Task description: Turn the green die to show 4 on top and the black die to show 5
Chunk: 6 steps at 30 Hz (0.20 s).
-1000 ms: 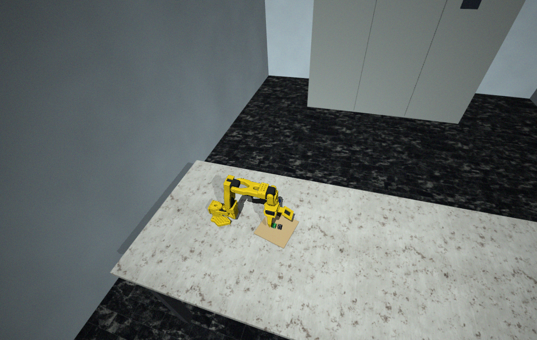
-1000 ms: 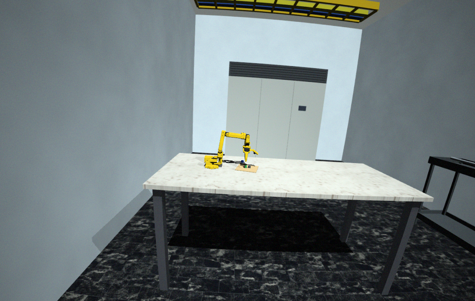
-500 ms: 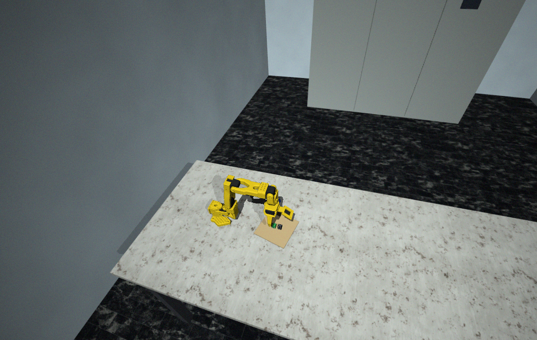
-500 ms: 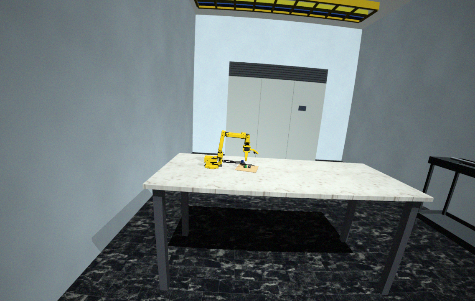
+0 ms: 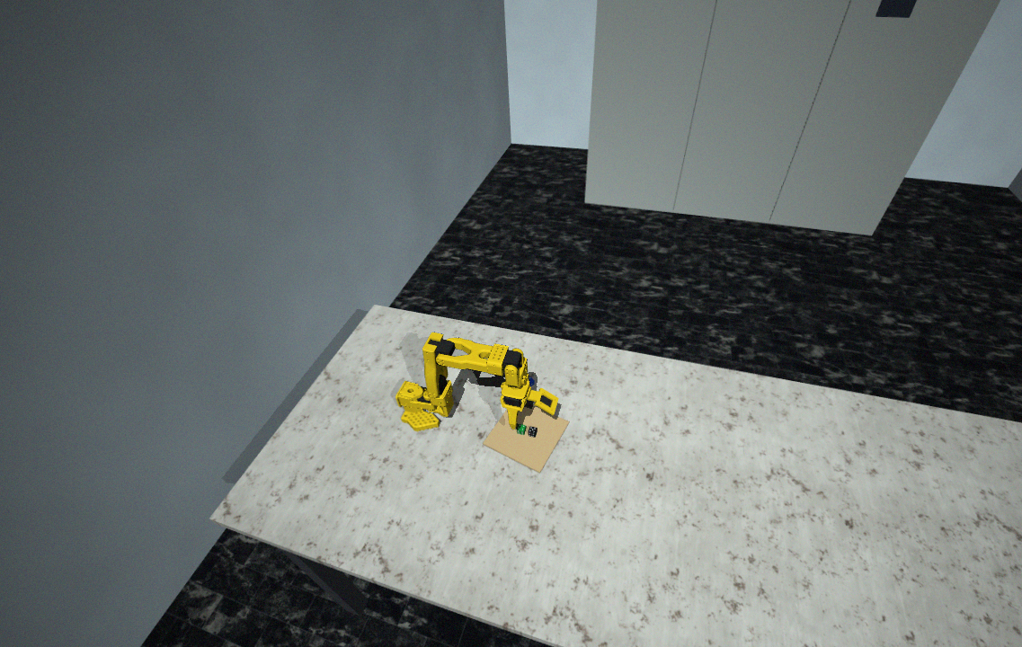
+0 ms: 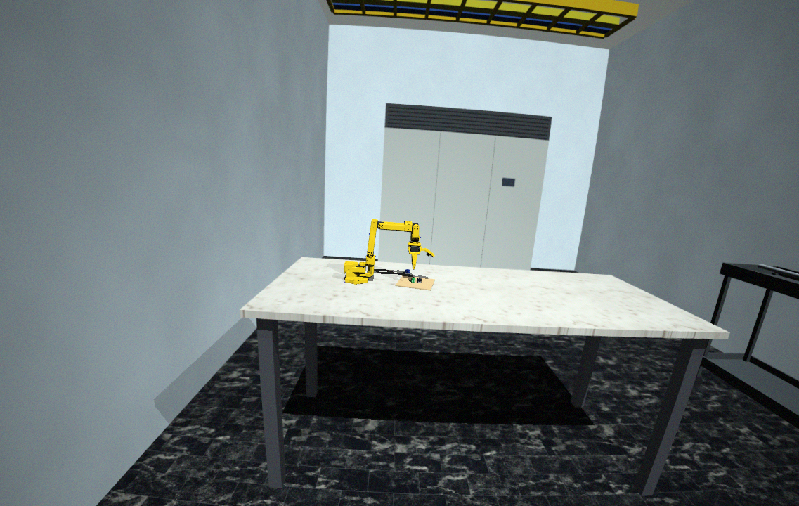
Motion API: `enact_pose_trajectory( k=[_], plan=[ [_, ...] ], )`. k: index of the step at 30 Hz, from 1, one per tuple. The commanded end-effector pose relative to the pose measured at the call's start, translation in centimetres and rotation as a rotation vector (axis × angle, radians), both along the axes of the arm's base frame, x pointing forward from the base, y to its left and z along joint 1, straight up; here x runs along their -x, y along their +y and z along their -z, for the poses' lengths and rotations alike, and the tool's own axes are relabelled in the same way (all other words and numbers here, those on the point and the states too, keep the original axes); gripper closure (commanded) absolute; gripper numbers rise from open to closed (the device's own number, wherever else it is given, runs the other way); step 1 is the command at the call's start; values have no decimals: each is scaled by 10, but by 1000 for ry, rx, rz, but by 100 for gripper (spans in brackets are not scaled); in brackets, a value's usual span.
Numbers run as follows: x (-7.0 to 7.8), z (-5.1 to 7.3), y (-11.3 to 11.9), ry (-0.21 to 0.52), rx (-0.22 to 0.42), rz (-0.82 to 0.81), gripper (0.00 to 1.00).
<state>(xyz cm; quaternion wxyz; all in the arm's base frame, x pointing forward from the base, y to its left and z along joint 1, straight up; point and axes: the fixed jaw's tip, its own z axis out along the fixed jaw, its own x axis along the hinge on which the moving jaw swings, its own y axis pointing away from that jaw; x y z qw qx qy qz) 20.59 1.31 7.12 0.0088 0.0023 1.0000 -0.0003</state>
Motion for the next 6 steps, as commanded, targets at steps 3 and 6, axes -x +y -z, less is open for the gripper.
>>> enact_pose_trajectory(
  k=[3, 6],
  plan=[
    [8, -26, -3, -112, -1, -6, 73],
    [17, -35, -6, -151, 1, -6, 73]
  ],
)
